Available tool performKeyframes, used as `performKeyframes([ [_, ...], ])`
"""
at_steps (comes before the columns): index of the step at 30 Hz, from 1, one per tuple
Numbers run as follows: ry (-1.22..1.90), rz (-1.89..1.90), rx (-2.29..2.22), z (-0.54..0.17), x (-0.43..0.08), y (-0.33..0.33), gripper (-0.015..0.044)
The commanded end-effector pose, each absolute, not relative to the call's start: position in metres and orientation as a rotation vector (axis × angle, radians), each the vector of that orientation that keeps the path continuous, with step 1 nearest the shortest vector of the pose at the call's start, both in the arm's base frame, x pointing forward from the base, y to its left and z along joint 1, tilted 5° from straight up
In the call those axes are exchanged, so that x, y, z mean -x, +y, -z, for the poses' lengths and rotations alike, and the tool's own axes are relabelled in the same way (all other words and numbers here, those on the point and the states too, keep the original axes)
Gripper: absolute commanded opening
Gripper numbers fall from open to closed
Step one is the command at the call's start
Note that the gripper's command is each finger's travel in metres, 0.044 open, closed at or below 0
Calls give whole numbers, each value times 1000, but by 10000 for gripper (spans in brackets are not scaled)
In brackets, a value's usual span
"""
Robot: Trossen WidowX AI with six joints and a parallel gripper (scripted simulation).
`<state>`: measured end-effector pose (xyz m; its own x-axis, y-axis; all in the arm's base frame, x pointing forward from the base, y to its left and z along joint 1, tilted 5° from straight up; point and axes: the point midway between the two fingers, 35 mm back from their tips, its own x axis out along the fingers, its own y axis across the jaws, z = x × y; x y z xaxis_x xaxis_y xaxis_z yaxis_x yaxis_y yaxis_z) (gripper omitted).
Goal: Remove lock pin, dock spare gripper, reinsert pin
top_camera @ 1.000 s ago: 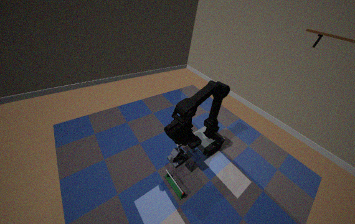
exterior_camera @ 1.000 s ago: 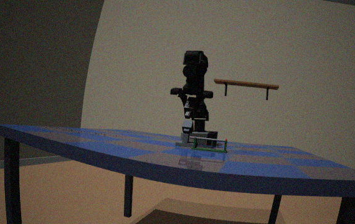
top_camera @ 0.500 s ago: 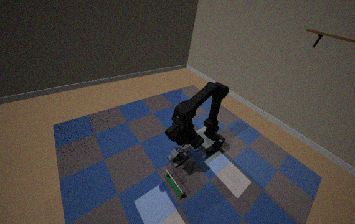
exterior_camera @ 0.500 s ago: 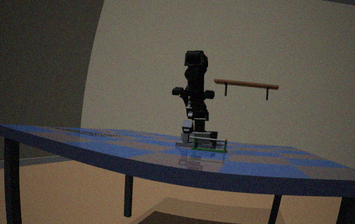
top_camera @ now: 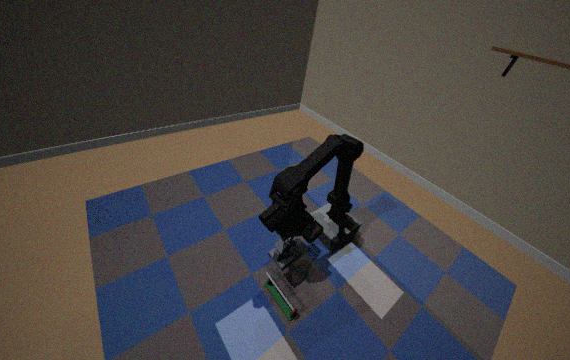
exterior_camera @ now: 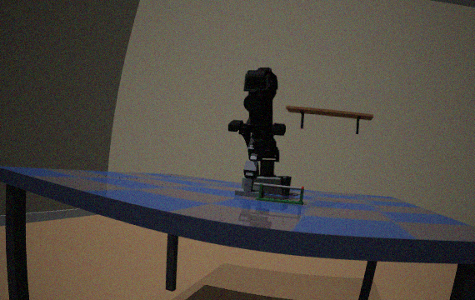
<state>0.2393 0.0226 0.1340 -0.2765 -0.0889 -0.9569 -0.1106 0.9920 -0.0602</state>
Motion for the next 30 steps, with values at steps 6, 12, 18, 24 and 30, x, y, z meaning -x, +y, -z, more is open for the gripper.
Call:
performKeyframes([
  [6,1852,-29,146,-124,-247,23,0],
  [12,1851,-28,146,-119,-253,24,0],
  [18,1850,-28,147,-114,-259,24,0],
  [24,1849,-27,147,-108,-265,24,0],
  [30,1848,-27,148,-102,-270,24,0],
])
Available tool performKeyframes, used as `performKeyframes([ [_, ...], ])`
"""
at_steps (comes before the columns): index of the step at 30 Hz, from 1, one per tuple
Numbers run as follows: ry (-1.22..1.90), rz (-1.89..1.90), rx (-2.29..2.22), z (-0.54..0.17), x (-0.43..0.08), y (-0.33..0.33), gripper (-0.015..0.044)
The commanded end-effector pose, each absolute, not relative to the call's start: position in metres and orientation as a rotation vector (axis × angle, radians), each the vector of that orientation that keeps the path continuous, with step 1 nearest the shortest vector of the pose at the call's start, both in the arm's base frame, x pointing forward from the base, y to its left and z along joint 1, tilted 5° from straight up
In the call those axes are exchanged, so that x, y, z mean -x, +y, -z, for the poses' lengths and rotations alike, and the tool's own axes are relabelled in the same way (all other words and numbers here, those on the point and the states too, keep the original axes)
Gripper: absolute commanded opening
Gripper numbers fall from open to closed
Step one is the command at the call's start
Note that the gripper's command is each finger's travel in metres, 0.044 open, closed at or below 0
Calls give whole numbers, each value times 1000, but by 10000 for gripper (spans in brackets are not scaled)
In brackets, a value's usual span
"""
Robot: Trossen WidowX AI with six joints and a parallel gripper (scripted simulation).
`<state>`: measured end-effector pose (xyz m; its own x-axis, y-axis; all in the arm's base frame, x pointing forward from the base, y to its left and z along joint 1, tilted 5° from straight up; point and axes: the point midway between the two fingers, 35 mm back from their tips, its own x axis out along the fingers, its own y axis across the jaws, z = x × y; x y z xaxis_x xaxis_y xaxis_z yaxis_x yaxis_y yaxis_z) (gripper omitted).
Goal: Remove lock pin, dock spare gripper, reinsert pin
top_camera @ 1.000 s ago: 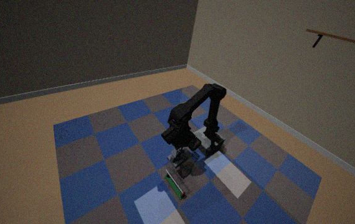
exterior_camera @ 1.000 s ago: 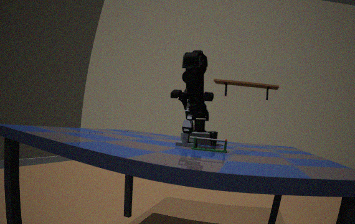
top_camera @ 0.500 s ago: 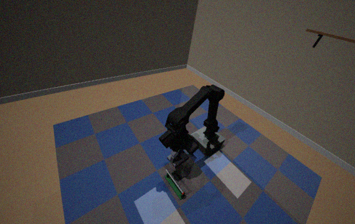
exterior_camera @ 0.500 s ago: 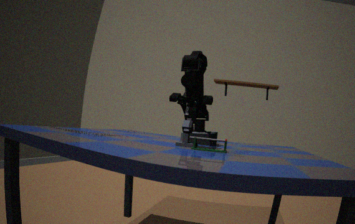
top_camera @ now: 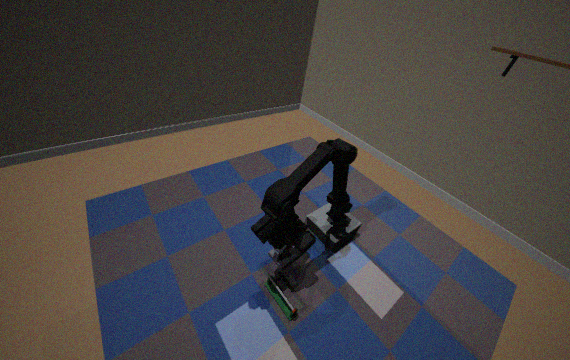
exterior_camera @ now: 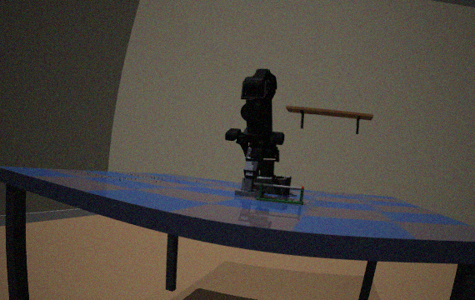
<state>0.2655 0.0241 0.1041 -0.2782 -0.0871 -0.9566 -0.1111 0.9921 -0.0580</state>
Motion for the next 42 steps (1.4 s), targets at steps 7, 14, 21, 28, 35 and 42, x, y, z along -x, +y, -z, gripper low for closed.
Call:
performKeyframes([
  [7,1857,-24,144,-101,-268,24,0],
  [14,1857,-24,144,-101,-268,24,0],
  [21,1857,-24,144,-101,-268,24,131],
  [28,1857,-24,144,-101,-268,24,315],
  [35,1857,-24,144,-101,-268,24,440],
  [42,1858,-25,145,-112,-258,24,440],
])
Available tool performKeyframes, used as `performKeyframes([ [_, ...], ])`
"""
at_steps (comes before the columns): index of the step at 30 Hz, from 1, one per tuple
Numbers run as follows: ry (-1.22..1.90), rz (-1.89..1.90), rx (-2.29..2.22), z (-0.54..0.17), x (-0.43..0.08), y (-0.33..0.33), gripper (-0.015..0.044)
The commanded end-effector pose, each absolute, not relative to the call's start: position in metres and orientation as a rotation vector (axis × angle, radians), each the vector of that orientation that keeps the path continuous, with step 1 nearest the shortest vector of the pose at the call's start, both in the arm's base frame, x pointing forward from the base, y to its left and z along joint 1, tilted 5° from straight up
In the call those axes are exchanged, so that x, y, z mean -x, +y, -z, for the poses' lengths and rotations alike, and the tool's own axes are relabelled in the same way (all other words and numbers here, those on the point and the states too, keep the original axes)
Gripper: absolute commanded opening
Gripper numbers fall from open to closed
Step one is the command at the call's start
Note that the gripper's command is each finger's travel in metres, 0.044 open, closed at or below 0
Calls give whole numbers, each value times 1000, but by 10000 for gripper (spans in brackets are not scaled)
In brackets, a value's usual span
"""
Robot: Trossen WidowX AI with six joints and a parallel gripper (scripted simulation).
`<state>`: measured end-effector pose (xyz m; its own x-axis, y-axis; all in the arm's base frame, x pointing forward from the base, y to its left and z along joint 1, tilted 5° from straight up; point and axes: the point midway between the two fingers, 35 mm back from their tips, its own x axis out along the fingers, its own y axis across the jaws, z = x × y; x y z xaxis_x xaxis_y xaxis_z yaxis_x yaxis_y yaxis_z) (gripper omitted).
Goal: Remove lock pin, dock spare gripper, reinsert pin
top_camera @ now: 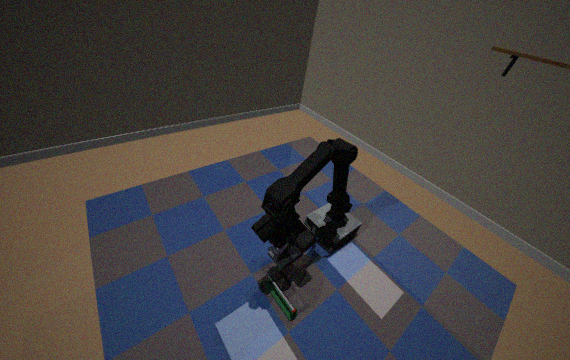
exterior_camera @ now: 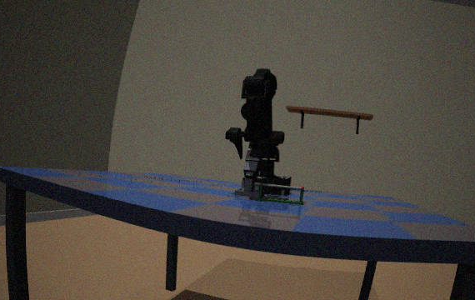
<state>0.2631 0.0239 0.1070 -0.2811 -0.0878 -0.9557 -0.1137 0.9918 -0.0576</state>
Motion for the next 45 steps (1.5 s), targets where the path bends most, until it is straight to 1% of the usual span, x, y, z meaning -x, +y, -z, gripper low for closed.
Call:
performKeyframes([
  [1,1858,-25,146,-114,-257,24,440],
  [23,1848,-31,152,-146,-228,22,440],
  [38,1754,-39,146,-165,-210,21,440],
  [45,1696,-44,143,-177,-211,21,440],
])
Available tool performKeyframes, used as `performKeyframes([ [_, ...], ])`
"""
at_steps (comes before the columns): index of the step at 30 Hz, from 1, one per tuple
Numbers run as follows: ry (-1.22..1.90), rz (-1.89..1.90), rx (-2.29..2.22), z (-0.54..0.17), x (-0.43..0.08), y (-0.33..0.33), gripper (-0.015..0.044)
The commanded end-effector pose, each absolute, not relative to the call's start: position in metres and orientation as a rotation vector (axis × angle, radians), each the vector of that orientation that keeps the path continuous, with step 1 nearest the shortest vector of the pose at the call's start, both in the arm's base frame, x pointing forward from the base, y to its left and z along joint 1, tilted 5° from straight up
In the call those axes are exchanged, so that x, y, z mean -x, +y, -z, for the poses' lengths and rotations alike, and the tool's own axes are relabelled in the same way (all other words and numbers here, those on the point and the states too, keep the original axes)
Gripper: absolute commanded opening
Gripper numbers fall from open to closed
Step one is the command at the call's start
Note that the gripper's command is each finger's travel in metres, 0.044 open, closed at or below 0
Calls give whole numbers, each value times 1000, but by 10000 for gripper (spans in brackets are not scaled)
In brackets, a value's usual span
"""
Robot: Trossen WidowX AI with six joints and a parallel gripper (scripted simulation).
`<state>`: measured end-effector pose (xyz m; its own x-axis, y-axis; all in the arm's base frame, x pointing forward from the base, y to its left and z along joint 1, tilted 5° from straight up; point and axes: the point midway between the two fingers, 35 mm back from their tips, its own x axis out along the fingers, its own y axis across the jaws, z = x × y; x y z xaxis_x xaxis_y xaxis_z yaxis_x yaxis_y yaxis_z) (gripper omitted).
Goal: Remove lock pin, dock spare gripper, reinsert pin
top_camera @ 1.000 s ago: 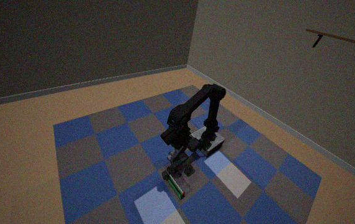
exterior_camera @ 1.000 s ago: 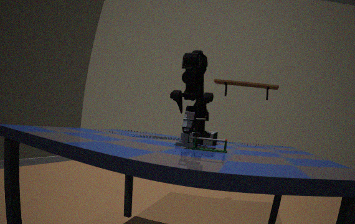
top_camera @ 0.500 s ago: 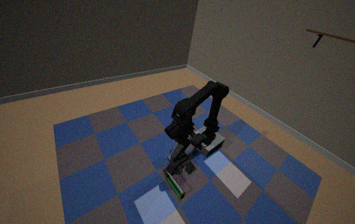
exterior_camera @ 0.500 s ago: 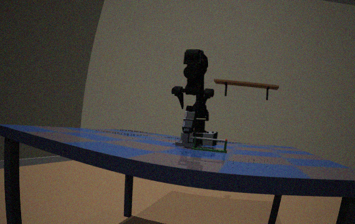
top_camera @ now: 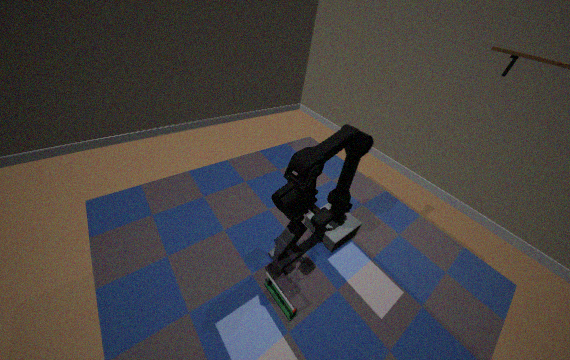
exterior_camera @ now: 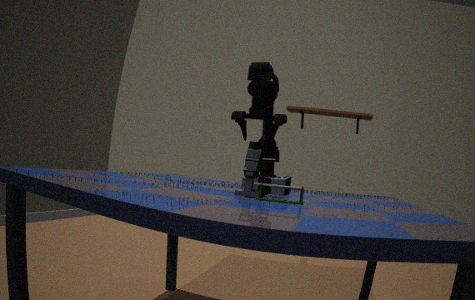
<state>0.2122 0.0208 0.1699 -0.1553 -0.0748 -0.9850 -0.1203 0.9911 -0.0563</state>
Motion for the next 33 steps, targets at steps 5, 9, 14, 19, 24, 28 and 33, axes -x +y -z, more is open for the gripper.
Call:
performKeyframes([
  [5,1655,-47,140,-185,-209,21,440],
  [9,1621,-50,138,-191,-208,21,440],
  [14,1581,-53,135,-199,-206,21,440],
  [19,1543,-56,133,-207,-204,21,440],
  [24,1505,-59,130,-215,-203,21,440],
  [28,1535,-51,130,-208,-204,22,414],
  [33,1532,-55,126,-208,-210,71,282],
])
